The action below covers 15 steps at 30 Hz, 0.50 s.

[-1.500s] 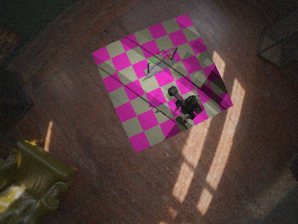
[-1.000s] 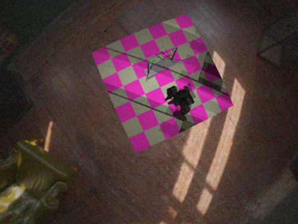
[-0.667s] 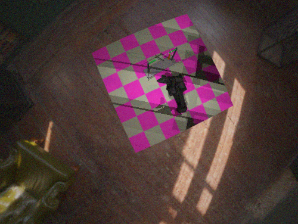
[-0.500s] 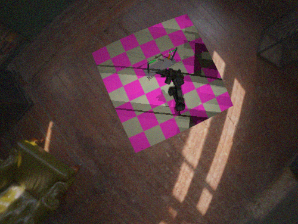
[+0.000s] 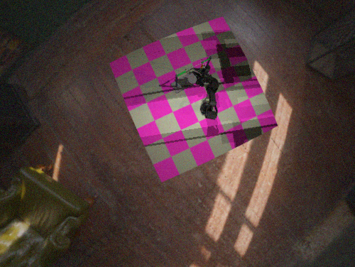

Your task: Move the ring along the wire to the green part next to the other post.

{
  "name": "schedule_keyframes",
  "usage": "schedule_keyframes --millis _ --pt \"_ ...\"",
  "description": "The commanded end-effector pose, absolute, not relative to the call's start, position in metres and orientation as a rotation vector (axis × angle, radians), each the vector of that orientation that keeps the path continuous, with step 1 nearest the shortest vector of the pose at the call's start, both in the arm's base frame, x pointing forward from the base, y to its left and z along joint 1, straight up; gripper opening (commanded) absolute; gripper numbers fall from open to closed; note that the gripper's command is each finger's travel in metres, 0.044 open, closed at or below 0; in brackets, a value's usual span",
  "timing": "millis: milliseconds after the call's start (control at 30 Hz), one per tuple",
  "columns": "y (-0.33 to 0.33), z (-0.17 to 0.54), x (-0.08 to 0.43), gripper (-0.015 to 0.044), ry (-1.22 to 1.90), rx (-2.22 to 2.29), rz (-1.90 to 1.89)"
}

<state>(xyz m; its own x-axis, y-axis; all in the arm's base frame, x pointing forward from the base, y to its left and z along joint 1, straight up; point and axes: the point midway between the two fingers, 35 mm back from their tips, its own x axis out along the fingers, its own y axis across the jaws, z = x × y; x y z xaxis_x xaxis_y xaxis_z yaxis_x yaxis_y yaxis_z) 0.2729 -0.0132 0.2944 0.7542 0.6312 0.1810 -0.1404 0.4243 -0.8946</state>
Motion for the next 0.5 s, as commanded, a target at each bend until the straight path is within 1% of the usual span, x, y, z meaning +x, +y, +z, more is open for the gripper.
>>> schedule_keyframes --millis 0,200,467 --pt "-0.051 0.244 0.280 0.0160 -0.382 -0.865 0.448" --pt "-0.088 0.182 0.272 0.0160 -0.200 -0.641 0.350" --pt "-0.114 0.110 0.241 0.0160 -0.001 -0.316 0.194"
